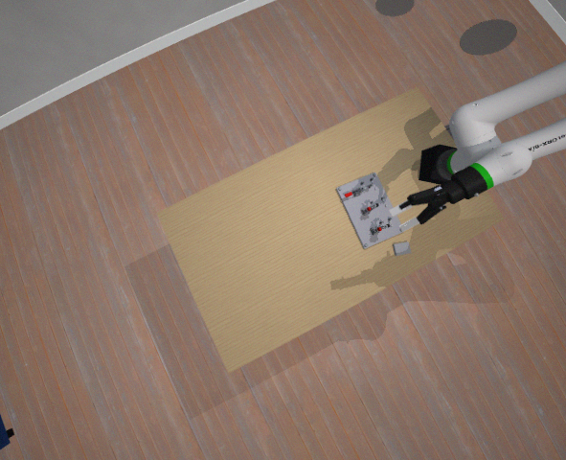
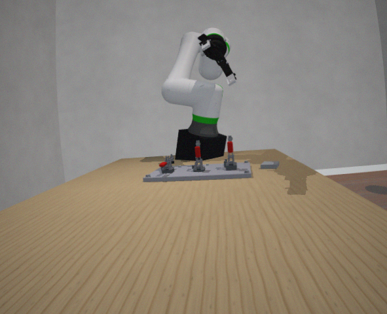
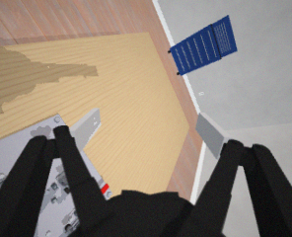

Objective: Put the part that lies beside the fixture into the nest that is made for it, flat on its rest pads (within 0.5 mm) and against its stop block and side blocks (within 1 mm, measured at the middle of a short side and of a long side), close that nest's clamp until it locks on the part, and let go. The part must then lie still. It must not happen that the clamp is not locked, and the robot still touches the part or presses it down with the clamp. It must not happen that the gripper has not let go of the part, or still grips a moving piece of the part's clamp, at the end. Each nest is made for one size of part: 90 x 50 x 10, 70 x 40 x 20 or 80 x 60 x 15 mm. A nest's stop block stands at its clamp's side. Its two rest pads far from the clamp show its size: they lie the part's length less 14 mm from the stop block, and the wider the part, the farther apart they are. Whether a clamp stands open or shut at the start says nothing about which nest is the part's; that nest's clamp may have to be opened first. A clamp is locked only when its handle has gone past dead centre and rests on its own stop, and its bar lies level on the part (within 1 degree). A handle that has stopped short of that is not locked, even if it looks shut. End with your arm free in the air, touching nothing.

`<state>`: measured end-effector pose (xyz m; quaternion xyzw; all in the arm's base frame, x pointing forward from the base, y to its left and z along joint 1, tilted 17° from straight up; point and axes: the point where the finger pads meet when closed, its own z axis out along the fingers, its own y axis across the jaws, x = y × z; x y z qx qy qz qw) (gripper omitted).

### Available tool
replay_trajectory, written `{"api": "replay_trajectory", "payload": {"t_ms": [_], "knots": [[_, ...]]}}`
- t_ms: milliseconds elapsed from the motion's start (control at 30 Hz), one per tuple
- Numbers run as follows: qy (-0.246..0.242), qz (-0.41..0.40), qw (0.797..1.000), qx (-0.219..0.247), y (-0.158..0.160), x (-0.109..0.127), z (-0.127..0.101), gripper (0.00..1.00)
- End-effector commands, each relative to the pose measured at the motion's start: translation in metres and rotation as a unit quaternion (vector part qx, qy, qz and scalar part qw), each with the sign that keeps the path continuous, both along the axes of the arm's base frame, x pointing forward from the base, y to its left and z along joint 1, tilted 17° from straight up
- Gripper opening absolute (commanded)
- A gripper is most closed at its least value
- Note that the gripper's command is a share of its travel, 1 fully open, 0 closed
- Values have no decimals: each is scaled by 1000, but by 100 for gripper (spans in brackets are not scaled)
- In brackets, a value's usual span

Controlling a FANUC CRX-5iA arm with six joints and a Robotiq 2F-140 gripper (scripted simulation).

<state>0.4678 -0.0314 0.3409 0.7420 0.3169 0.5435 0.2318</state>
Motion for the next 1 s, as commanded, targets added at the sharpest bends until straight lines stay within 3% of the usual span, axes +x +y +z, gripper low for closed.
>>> {"api": "replay_trajectory", "payload": {"t_ms": [0,600,800,967], "knots": [[0,0,1000,0,0,0,0,100],[0,0,1000,1,0,1,1,100],[31,5,998,46,10,23,5,100],[31,5,998,46,10,23,5,100]]}}
